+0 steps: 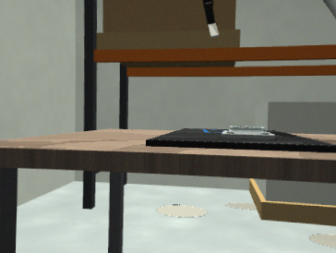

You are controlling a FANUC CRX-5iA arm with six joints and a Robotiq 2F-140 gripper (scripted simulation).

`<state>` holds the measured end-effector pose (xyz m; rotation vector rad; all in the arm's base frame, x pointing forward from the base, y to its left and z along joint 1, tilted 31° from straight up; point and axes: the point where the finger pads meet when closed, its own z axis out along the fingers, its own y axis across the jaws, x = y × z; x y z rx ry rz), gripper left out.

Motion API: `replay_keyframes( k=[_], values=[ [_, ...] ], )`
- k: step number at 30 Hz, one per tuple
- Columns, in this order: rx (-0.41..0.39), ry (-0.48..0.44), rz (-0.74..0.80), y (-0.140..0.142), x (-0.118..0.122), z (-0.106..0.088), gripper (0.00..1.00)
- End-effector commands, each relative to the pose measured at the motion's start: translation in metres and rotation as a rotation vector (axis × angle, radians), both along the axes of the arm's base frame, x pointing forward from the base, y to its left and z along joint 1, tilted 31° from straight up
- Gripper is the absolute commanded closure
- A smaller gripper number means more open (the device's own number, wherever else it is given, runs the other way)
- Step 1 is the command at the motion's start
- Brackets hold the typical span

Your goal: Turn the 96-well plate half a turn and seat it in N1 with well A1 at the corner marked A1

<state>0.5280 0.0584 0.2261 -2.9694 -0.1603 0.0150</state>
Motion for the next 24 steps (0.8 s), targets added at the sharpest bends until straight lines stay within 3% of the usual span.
replay_keyframes(
  k=[1, 7, 10, 15, 20, 24],
  values=[
    [-0.084, -0.002, -0.051, -0.015, -0.007, 0.011, 0.0],
    [-0.084, -0.002, -0.051, -0.03, -0.014, 0.022, 0.0],
    [-0.166, -0.01, -0.107, -0.04, -0.019, 0.031, 0.0],
    [-0.168, -0.01, -0.108, -0.058, -0.028, 0.046, 0.0],
    [-0.248, -0.012, -0.023, -0.058, -0.021, 0.027, 0.0],
    [-0.248, -0.012, -0.023, -0.058, -0.018, 0.018, 0.0]
  ],
)
